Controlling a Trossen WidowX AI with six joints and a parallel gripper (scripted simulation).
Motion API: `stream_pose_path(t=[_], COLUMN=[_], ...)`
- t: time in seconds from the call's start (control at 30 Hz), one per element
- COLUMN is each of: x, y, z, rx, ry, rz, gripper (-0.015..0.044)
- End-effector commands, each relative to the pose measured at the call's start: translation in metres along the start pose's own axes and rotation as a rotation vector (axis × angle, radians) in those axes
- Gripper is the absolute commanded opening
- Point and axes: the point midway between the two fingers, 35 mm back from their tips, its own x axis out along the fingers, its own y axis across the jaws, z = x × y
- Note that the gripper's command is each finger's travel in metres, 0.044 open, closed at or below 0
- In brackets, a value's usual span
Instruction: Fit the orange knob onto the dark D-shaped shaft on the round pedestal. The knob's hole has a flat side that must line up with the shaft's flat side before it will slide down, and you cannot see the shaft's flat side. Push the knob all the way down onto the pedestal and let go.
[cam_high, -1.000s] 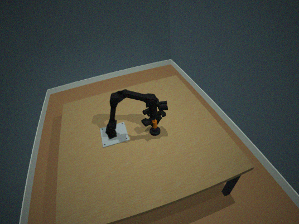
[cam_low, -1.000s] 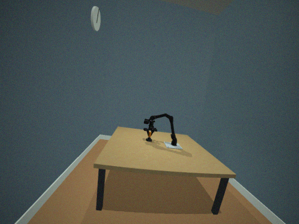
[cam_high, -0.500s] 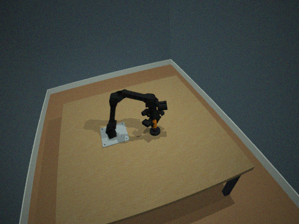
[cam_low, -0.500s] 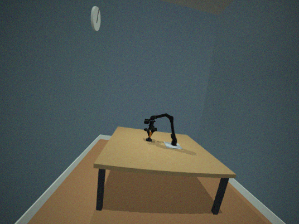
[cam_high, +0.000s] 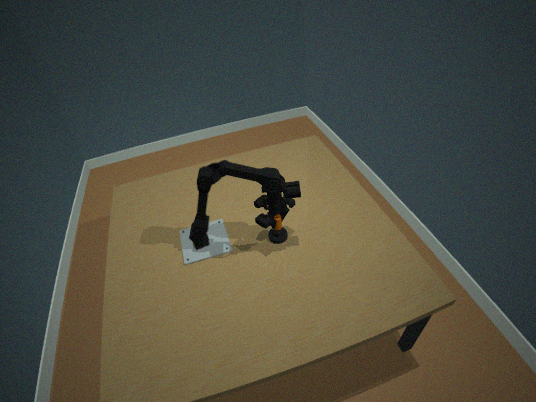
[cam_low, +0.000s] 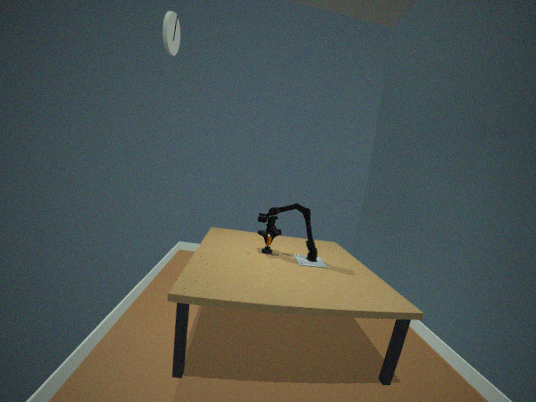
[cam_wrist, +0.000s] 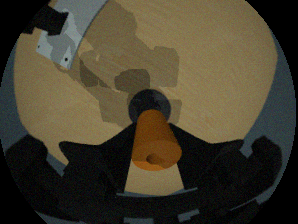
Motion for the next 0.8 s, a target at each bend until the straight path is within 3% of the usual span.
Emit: stream_pose_path(t=[0.0, 0.57, 0.77], x=[-0.0002, -0.0013, -0.0012], y=[-0.0014, 0.0020, 0.0026], z=[-0.0019, 0.0013, 0.0019], rx=[-0.006, -0.006, -0.175], ry=[0.007, 0.007, 0.007], rz=[-0.003, -0.003, -0.002], gripper=[0.0000, 0.0000, 0.0000])
